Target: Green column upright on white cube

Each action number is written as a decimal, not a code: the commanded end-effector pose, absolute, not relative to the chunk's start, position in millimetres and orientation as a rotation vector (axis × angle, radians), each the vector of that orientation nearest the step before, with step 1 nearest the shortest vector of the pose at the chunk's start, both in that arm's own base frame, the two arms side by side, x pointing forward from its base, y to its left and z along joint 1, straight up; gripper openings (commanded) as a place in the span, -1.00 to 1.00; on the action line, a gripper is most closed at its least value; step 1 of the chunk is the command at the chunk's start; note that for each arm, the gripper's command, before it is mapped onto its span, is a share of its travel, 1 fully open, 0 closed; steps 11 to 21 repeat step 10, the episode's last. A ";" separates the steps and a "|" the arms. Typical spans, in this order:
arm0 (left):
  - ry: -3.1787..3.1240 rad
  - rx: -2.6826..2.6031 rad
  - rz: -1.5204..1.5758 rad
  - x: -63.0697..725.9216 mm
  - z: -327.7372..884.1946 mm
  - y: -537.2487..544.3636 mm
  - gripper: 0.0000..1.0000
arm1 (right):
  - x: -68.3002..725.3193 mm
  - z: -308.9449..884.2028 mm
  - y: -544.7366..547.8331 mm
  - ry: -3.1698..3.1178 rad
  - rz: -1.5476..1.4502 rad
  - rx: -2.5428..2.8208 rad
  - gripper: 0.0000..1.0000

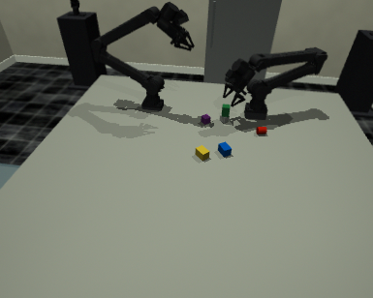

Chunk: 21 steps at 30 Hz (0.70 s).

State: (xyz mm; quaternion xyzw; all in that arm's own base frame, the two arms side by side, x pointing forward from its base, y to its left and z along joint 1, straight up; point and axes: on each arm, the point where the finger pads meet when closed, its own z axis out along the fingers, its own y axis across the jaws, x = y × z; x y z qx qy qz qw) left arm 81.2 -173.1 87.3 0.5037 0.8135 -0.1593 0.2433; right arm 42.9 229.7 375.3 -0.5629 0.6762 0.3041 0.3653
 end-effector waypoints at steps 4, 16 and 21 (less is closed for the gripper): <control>2.157 1.383 -0.458 82.6 96.7 -179.3 1.00 | 41.8 398.8 228.5 1.707 0.807 -1.422 -0.08; 2.157 1.383 -0.458 82.6 96.7 -179.3 1.00 | 41.8 398.8 228.5 1.707 0.807 -1.422 -0.08; 2.157 1.383 -0.458 82.6 96.7 -179.3 1.00 | 41.8 398.8 228.5 1.707 0.807 -1.422 -0.08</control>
